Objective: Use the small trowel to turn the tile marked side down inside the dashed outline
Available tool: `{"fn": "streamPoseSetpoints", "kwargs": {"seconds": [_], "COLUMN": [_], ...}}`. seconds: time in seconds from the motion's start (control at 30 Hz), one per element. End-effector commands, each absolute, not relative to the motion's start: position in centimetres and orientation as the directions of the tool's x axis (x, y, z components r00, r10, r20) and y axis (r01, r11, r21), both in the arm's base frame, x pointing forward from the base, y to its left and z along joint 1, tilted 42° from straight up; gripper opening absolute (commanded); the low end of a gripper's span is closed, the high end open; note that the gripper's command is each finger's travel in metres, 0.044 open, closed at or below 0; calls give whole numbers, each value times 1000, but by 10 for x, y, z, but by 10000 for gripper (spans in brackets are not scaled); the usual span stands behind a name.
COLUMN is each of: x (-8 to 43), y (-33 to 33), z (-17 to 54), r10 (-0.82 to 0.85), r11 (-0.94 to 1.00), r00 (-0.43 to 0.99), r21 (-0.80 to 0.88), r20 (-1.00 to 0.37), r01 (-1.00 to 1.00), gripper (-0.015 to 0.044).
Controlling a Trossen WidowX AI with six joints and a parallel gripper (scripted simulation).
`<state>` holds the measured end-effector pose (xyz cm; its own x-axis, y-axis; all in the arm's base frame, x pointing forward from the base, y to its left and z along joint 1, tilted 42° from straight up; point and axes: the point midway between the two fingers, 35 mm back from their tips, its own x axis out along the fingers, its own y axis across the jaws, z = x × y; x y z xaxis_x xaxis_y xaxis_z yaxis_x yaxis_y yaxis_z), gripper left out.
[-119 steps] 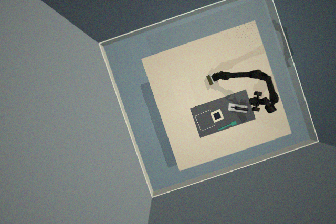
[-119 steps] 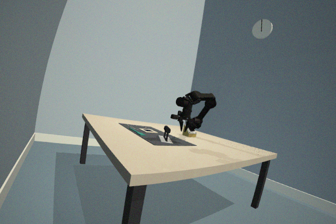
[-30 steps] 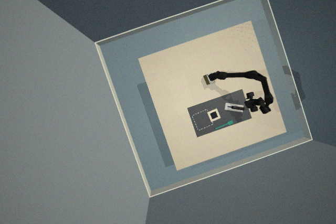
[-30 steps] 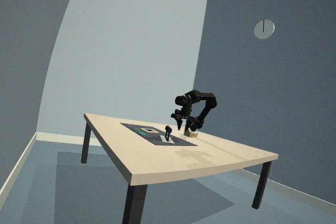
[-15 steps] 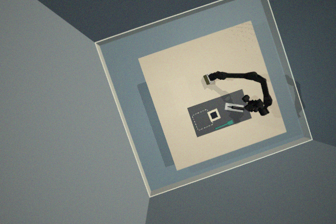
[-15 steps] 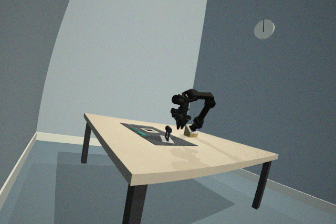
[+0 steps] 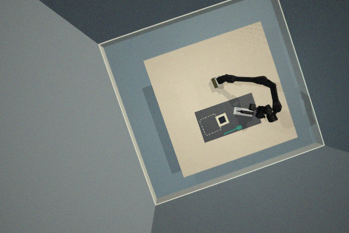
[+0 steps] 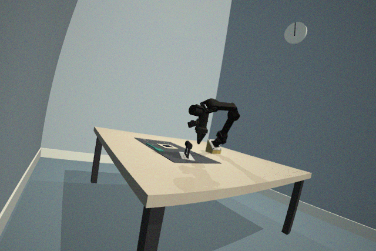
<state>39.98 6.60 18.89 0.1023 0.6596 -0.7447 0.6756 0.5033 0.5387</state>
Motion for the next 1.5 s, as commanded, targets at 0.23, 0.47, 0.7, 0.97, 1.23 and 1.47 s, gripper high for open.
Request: {"fn": "streamPoseSetpoints", "kwargs": {"seconds": [0.23,0.47,0.7,0.97,1.23,1.47], "x": [403,405,406,407,408,409], "y": [53,44,36,26,17,10], "z": [180,176,171,166,161,157], "r10": [660,660,660,661,662,663], "r11": [677,736,751,713,621,530], "r00": [97,97,96,95,95,95], "r21": [645,667,650,584,474,377], "r20": [-745,-745,-745,-744,-743,-742], "r01": [354,120,-121,-387,-624,-759], "gripper": [270,270,270,270,270,270]}}
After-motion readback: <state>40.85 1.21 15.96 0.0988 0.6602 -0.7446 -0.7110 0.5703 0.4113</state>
